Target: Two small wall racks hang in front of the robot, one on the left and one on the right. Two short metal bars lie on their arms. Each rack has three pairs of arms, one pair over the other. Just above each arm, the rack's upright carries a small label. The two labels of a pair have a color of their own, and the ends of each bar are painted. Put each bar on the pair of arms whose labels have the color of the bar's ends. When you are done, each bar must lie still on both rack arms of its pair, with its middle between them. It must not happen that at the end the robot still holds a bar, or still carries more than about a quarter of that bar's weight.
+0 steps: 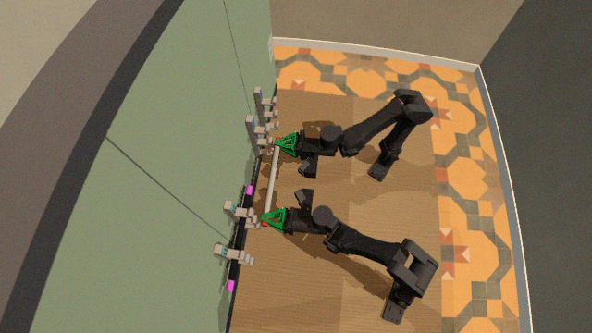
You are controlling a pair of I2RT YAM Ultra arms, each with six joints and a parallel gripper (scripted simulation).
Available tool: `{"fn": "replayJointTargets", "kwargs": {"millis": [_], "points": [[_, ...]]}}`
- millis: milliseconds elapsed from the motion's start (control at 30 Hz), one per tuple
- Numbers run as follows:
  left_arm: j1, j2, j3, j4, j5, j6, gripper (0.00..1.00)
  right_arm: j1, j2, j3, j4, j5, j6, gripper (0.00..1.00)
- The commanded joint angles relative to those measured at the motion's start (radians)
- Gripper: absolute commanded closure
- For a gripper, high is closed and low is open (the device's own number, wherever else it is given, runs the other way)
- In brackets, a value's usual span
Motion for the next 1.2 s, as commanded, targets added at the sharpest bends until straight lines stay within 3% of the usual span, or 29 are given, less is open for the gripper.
{"fn": "replayJointTargets", "kwargs": {"millis": [0, 1167], "points": [[0.004, -0.027, 0.029, -0.018, 0.004, 0.015, 1.0, -0.003, -0.015, 0.051, 0.015, -0.004, 0.01, 1.0], [0.004, -0.027, 0.028, -0.017, 0.004, 0.016, 1.0, -0.016, -0.04, 0.072, -0.031, -0.017, 0.01, 1.0]]}}
